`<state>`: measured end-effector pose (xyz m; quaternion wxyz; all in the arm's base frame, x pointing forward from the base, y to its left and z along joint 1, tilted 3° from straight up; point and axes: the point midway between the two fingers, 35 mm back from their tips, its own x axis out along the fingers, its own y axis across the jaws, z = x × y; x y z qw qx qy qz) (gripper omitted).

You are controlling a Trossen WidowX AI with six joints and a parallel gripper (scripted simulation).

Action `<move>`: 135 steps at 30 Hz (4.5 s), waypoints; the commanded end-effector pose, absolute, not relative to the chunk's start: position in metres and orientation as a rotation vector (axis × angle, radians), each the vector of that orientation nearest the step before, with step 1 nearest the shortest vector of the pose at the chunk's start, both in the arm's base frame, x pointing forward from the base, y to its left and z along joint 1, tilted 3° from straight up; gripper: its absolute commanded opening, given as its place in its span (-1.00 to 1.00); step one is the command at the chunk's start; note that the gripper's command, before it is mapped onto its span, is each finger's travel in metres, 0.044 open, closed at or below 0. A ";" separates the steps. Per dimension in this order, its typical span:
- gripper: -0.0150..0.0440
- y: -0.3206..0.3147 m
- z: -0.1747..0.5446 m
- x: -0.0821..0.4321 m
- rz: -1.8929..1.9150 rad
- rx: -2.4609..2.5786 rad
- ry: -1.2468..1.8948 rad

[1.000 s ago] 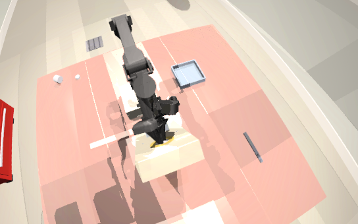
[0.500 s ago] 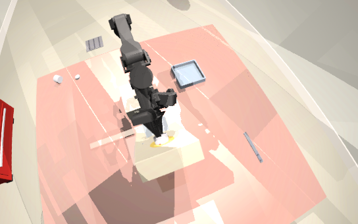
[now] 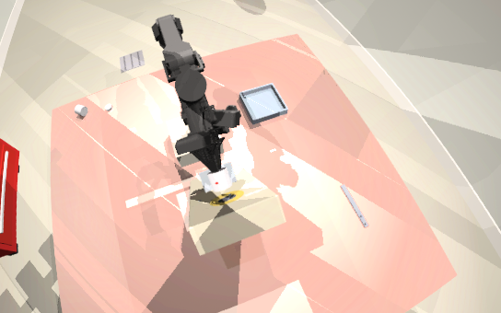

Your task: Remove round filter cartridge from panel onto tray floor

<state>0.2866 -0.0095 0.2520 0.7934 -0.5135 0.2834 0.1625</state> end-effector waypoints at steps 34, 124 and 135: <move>-0.18 -0.008 0.193 0.250 0.347 -1.105 0.606; 0.36 -0.014 0.169 0.270 -0.041 0.011 1.076; 0.05 -0.014 0.169 0.270 -0.041 0.011 1.076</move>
